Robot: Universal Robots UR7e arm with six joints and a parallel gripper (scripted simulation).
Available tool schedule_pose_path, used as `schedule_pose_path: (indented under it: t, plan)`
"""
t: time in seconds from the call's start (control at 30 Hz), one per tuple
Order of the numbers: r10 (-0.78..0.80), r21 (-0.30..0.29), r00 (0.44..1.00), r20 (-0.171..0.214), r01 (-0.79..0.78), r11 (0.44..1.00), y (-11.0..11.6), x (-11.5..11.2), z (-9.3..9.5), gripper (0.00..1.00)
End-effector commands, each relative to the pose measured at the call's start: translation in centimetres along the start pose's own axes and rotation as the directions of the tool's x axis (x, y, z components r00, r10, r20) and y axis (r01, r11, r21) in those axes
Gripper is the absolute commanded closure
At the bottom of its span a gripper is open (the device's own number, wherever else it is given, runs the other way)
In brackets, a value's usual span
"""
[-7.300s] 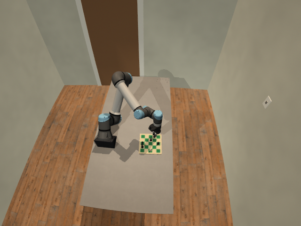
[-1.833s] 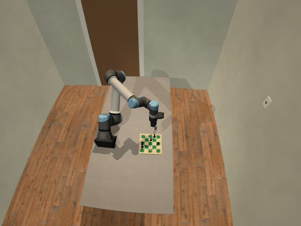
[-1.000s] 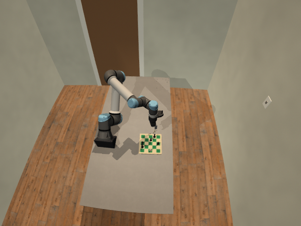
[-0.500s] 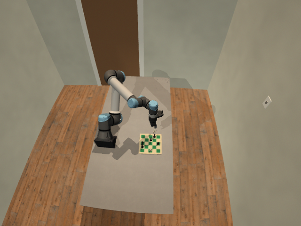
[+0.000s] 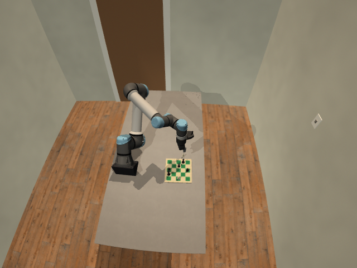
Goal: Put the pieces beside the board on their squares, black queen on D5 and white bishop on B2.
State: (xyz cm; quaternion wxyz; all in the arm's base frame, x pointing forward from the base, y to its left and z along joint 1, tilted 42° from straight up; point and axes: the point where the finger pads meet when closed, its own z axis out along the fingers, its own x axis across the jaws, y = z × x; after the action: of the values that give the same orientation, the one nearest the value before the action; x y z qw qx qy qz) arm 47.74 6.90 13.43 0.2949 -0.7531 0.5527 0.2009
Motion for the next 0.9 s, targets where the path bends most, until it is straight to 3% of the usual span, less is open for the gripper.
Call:
schedule_pose_path:
  t: [0.0,0.87]
  plan:
    - [0.000,0.001,1.000,-0.001,0.000,1.000,-0.02,0.02,-0.05,0.27]
    - [0.000,0.001,1.000,-0.001,0.000,1.000,-0.02,0.02,0.95,0.27]
